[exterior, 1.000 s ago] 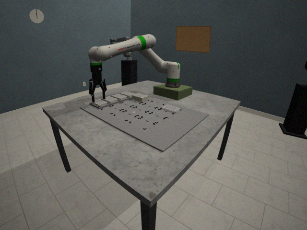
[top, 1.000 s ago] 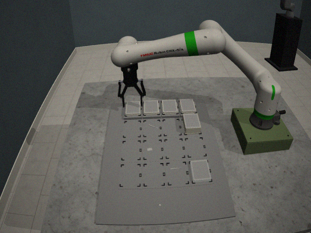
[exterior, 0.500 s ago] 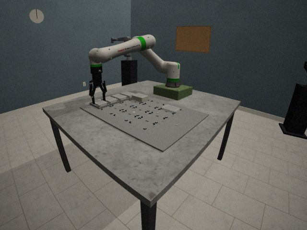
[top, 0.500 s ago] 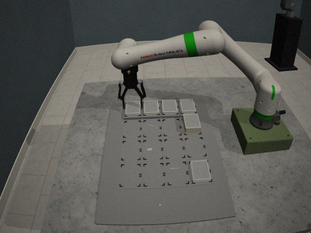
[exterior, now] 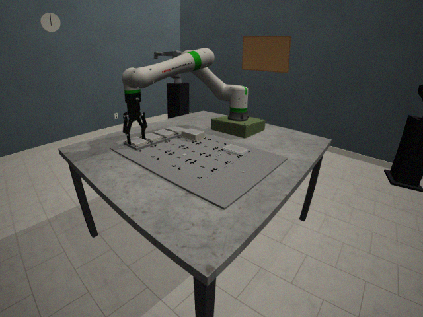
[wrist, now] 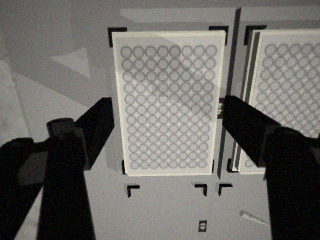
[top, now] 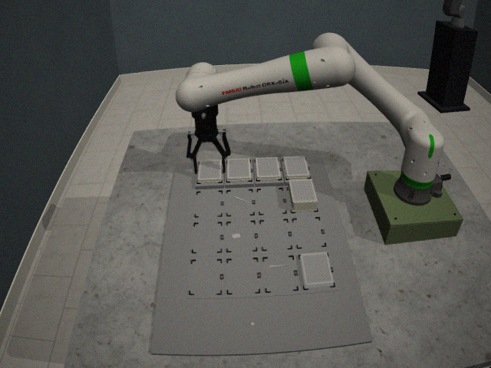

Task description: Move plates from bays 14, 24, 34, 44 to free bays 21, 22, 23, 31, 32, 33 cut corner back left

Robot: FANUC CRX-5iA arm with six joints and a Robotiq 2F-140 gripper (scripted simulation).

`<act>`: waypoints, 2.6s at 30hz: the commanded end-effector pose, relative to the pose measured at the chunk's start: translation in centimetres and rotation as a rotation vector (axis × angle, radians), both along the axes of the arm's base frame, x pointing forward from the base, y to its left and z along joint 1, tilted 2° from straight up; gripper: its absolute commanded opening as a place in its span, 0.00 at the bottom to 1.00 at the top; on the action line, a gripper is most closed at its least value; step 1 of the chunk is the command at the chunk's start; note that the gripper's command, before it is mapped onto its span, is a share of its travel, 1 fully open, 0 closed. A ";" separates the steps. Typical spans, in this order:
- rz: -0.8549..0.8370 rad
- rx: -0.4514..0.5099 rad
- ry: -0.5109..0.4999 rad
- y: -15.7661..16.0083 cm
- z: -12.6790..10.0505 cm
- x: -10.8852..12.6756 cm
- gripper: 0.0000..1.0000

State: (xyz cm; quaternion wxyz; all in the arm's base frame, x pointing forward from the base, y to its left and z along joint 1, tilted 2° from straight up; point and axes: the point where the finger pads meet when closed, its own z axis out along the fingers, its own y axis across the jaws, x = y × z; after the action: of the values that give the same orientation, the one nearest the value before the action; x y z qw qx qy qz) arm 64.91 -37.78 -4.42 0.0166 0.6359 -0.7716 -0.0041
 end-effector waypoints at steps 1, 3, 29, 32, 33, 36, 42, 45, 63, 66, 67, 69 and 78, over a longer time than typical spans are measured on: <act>0.000 -0.002 -0.002 -0.1 0.2 0.1 0.69; 0.000 -0.002 -0.002 -0.1 0.2 0.1 0.68; 0.000 -0.002 -0.002 -0.1 0.2 0.1 0.62; 0.000 -0.002 -0.002 -0.1 0.2 0.1 0.61; 0.000 -0.002 -0.002 -0.1 0.2 0.1 0.61; 0.000 -0.002 -0.002 -0.1 0.2 0.1 0.61; 0.000 -0.002 -0.002 -0.1 0.2 0.1 0.61; 0.000 -0.002 -0.002 -0.1 0.3 0.1 0.61; 0.000 -0.002 -0.002 -0.1 0.3 0.1 0.60; 0.000 -0.002 -0.002 -0.1 0.3 0.1 0.59; 0.000 -0.002 -0.002 -0.1 0.3 0.1 0.59; 0.000 -0.002 -0.002 -0.1 0.3 0.1 0.59; 0.000 -0.002 -0.002 -0.1 0.3 0.1 0.59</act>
State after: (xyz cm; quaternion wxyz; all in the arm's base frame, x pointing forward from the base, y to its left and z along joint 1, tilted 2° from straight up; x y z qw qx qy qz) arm 64.91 -37.78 -4.35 0.0166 0.6359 -0.7716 -0.0042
